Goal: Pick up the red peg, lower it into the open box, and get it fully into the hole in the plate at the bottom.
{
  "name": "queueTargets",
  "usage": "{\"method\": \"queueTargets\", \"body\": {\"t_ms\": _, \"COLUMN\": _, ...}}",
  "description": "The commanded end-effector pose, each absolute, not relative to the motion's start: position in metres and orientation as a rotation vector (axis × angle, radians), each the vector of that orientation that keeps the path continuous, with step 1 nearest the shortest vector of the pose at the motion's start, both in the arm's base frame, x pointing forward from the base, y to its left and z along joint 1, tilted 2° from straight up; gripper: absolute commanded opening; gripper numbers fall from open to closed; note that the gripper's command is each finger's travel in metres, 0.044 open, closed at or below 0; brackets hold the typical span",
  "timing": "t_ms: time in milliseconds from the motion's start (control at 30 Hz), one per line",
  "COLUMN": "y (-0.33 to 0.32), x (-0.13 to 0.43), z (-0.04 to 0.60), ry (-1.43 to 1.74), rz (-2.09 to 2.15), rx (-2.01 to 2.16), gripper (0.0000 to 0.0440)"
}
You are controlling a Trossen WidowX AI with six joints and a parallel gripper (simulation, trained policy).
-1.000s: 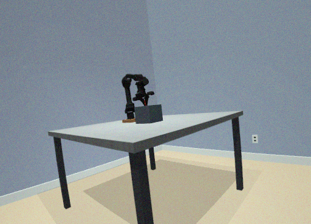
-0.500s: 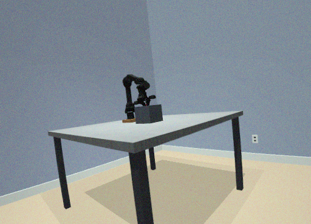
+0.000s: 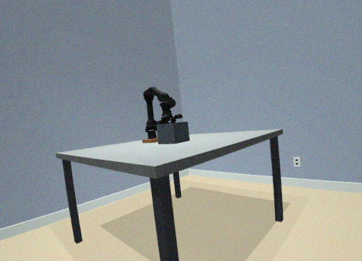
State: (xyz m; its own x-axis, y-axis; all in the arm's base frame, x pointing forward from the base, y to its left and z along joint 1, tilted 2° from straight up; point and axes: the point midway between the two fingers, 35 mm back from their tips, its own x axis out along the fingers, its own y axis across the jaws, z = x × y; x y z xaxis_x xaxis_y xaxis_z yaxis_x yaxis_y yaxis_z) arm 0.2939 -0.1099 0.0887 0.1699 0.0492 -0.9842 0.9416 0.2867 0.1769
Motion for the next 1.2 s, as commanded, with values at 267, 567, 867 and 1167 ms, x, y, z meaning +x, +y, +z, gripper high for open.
{"method": "queueTargets", "body": {"t_ms": 267, "y": -0.108, "x": 0.285, "z": 0.063, "ry": 1.327, "rz": -0.84, "rx": 1.074, "gripper": 0.0144}}
{"method": "queueTargets", "body": {"t_ms": 567, "y": -0.116, "x": 0.29, "z": 0.074, "ry": 1.327, "rz": -0.805, "rx": 1.139, "gripper": 0.0155}}
{"method": "queueTargets", "body": {"t_ms": 867, "y": -0.12, "x": 0.301, "z": 0.089, "ry": 1.302, "rz": -0.753, "rx": 1.188, "gripper": 0.0166}}
{"method": "queueTargets", "body": {"t_ms": 1167, "y": -0.126, "x": 0.315, "z": 0.108, "ry": 1.257, "rz": -0.69, "rx": 1.226, "gripper": 0.0167}}
